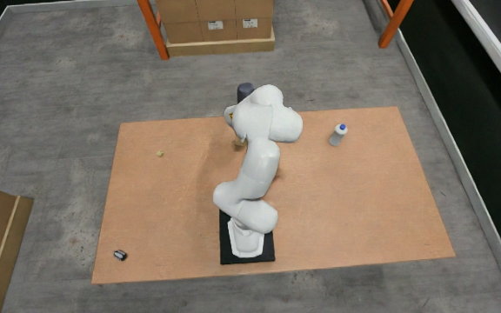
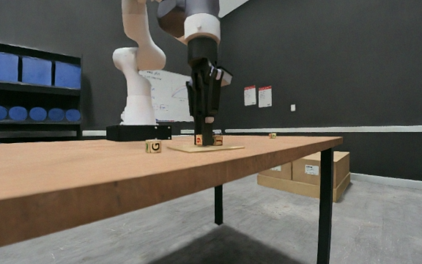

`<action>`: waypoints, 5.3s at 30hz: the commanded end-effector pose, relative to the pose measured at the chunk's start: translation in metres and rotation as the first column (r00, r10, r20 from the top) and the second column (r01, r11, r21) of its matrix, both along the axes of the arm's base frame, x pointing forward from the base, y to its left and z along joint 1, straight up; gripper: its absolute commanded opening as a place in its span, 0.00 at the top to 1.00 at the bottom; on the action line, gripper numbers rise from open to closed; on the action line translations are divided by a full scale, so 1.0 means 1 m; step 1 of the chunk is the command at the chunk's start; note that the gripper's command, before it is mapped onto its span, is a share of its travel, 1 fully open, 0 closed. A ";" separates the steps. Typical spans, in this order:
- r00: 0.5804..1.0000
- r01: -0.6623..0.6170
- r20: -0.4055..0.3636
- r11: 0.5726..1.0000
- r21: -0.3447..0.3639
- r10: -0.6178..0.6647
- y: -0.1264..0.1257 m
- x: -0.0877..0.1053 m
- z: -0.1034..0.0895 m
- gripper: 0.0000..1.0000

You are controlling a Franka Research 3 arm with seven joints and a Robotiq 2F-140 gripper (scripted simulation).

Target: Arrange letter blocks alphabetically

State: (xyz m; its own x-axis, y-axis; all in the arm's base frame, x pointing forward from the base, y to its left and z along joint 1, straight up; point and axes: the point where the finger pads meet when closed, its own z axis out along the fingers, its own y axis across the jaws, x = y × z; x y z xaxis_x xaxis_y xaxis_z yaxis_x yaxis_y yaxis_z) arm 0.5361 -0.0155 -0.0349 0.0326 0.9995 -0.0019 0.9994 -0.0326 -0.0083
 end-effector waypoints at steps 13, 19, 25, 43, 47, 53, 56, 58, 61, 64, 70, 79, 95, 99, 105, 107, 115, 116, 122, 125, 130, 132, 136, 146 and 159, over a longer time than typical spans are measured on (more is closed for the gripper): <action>1.000 0.006 0.003 1.000 0.001 -0.006 0.000 0.001 -0.002 0.78; 1.000 0.006 0.003 1.000 0.001 -0.006 0.000 0.001 -0.002 0.78; 1.000 0.006 0.003 1.000 0.001 -0.006 0.000 0.001 -0.002 0.78; 1.000 0.006 0.003 1.000 0.001 -0.006 0.000 0.001 -0.002 0.78; 1.000 0.006 0.003 1.000 0.001 -0.006 0.000 0.001 -0.002 0.78; 1.000 0.006 0.003 1.000 0.001 -0.006 0.000 0.001 -0.002 0.74; 1.000 0.006 0.003 1.000 0.001 -0.006 0.000 0.001 -0.002 0.72; 1.000 0.006 0.003 1.000 0.001 -0.006 0.000 0.001 -0.002 0.70; 1.000 0.006 0.003 1.000 0.001 -0.006 0.000 0.001 -0.002 0.70; 1.000 0.006 0.003 1.000 0.001 -0.006 0.000 0.001 -0.002 0.68; 1.000 0.006 0.003 1.000 0.001 -0.006 0.000 0.001 -0.002 0.68; 1.000 0.006 0.003 1.000 0.001 -0.006 0.000 0.001 0.003 0.68; 1.000 0.006 0.003 1.000 0.001 -0.006 0.000 0.002 0.070 0.68; 1.000 0.006 0.003 1.000 0.001 -0.006 0.000 0.002 0.083 0.68; 1.000 0.006 0.003 1.000 0.001 -0.006 0.000 0.002 0.088 0.68; 1.000 0.006 0.003 1.000 0.001 -0.006 0.000 0.002 0.088 0.00; 1.000 0.006 0.003 1.000 0.001 -0.006 0.000 0.002 0.088 0.00; 1.000 0.006 0.003 1.000 0.001 -0.006 0.000 0.002 0.088 0.00; 1.000 0.006 0.003 1.000 0.001 -0.006 0.000 0.002 0.088 0.00; 1.000 0.006 0.003 1.000 0.001 -0.006 0.000 0.002 0.088 0.00; 1.000 0.010 0.003 1.000 0.001 -0.010 0.003 0.003 0.088 0.00; 1.000 0.020 0.004 1.000 0.002 -0.020 0.011 0.005 0.088 0.00; 0.997 0.071 0.006 0.997 0.006 -0.071 0.055 0.016 0.089 0.00; 0.993 0.120 -0.003 0.993 0.009 -0.120 0.112 0.020 0.086 0.00; 0.974 0.228 0.004 0.974 0.015 -0.228 0.198 0.022 0.090 0.00</action>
